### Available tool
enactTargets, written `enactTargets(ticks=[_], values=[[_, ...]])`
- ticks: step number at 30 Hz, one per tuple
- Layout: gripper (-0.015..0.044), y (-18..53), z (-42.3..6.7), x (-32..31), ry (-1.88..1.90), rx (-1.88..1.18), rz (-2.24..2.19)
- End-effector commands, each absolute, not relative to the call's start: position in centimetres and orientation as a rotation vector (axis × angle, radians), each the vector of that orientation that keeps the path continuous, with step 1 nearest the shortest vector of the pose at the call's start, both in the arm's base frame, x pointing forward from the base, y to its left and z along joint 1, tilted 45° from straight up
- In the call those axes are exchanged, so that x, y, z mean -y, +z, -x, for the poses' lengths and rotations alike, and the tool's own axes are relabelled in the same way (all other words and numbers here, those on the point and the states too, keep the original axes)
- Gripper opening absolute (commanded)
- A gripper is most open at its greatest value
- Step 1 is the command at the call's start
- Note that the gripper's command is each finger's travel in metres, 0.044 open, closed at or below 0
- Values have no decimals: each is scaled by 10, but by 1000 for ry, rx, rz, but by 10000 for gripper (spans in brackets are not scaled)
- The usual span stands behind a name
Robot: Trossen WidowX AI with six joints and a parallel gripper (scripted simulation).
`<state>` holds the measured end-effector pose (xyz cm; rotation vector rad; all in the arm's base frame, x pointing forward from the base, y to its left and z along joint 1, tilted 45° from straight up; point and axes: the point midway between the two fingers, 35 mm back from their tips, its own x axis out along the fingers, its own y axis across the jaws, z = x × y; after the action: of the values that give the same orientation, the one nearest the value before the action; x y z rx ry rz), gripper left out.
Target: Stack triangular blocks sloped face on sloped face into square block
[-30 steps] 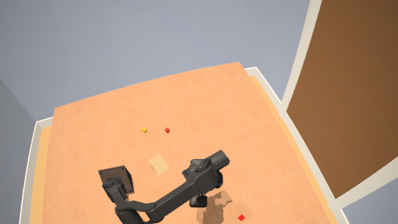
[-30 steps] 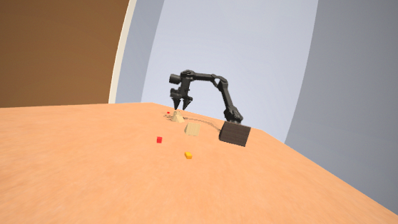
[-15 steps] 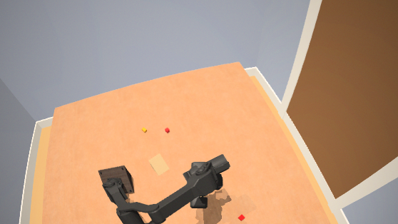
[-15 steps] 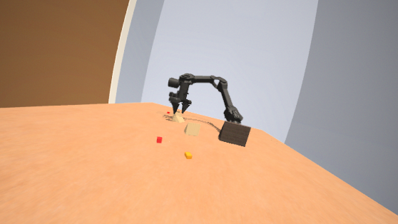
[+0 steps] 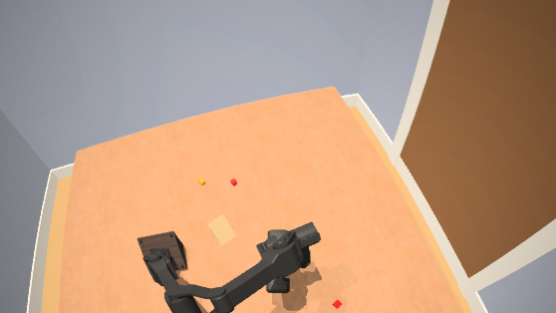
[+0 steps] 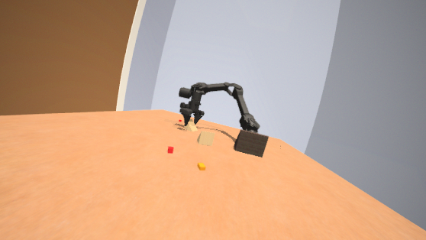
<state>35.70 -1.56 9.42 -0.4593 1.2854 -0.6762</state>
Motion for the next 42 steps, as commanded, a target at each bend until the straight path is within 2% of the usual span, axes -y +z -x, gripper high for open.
enactTargets(ticks=[1,8,14,22,31,42], values=[[440,89,-357,22,-681,-1287,468],[440,83,-357,29,-683,-1286,470],[282,83,-357,29,-683,-1286,470],[229,83,-357,29,-683,-1286,470],[0,96,-355,15,-681,-1287,465],[0,103,-353,8,-675,-1292,474]])
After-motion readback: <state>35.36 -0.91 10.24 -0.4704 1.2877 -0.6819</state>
